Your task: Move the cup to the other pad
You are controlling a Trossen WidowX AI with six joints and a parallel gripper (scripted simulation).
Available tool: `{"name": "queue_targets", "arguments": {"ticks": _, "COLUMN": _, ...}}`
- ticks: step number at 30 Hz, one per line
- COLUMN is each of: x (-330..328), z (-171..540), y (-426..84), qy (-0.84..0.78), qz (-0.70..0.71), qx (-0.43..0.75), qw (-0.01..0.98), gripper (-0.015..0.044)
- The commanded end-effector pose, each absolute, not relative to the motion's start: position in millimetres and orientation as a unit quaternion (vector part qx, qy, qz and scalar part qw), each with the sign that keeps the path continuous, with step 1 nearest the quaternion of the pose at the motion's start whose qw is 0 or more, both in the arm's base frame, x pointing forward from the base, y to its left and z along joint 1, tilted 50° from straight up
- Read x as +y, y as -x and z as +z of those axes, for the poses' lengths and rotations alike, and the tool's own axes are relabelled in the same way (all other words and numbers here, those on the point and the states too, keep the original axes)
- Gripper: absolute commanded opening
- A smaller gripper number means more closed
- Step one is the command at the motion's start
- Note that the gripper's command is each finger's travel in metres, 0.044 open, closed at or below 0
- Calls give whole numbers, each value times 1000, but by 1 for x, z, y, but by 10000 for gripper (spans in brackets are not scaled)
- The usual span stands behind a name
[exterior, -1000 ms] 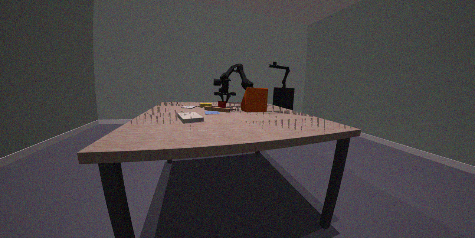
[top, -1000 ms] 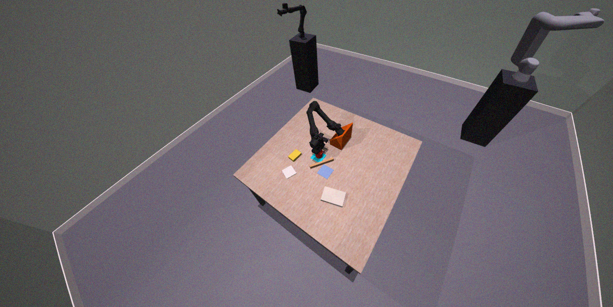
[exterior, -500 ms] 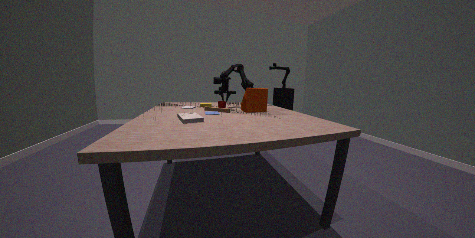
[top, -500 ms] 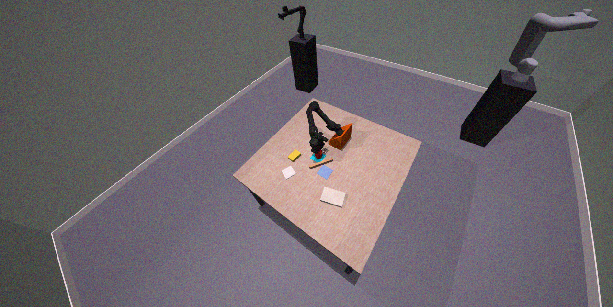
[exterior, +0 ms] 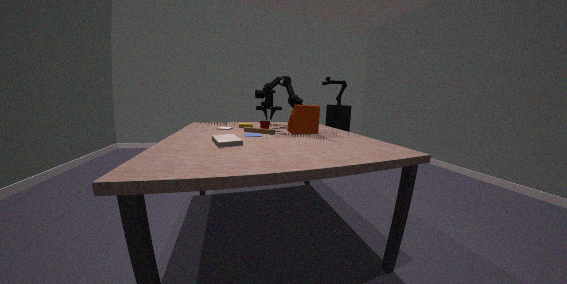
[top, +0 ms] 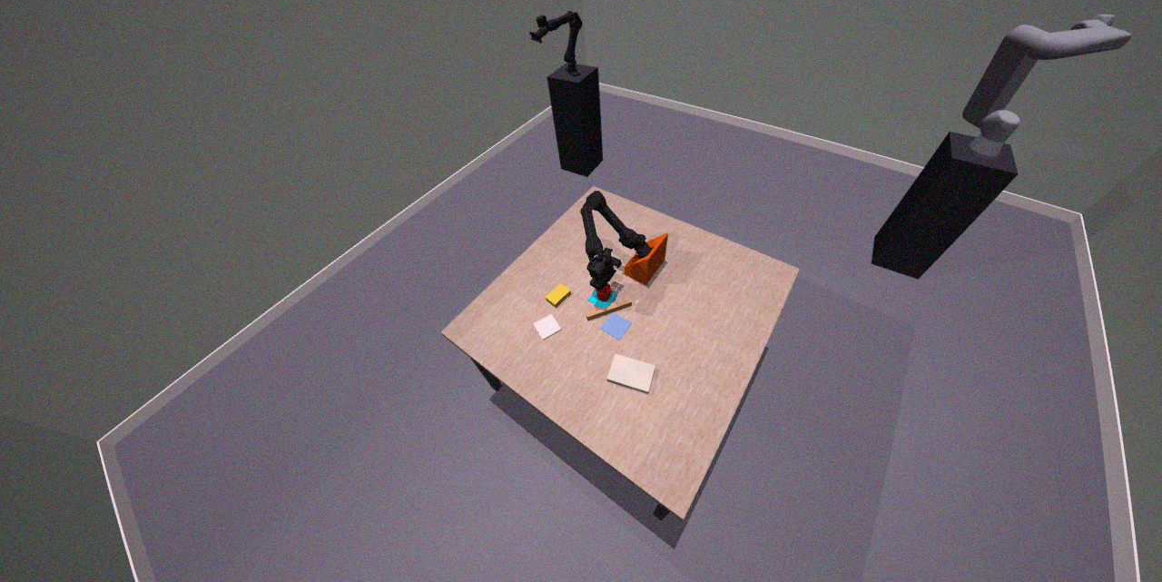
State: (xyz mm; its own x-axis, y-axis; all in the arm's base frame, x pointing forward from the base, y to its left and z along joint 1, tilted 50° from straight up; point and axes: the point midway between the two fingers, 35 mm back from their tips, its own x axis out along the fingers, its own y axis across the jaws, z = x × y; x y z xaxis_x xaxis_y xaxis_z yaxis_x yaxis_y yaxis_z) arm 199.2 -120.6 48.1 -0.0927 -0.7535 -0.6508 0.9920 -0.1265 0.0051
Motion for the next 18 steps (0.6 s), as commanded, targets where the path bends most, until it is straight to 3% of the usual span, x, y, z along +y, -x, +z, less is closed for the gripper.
{"name": "queue_targets", "arguments": {"ticks": 1, "x": -117, "z": 51, "y": -201, "qy": -264, "qz": -703, "qx": 225, "qw": 621, "gripper": 128}}
{"name": "queue_targets", "arguments": {"ticks": 4, "x": -115, "z": 53, "y": -200, "qy": -264, "qz": -703, "qx": 225, "qw": 621, "gripper": 128}}
{"name": "queue_targets", "arguments": {"ticks": 16, "x": -113, "z": 53, "y": -200, "qy": -262, "qz": -703, "qx": 228, "qw": 621, "gripper": 440}}
{"name": "queue_targets", "arguments": {"ticks": 18, "x": -109, "z": 57, "y": -201, "qy": -263, "qz": -702, "qx": 228, "qw": 621, "gripper": 440}}
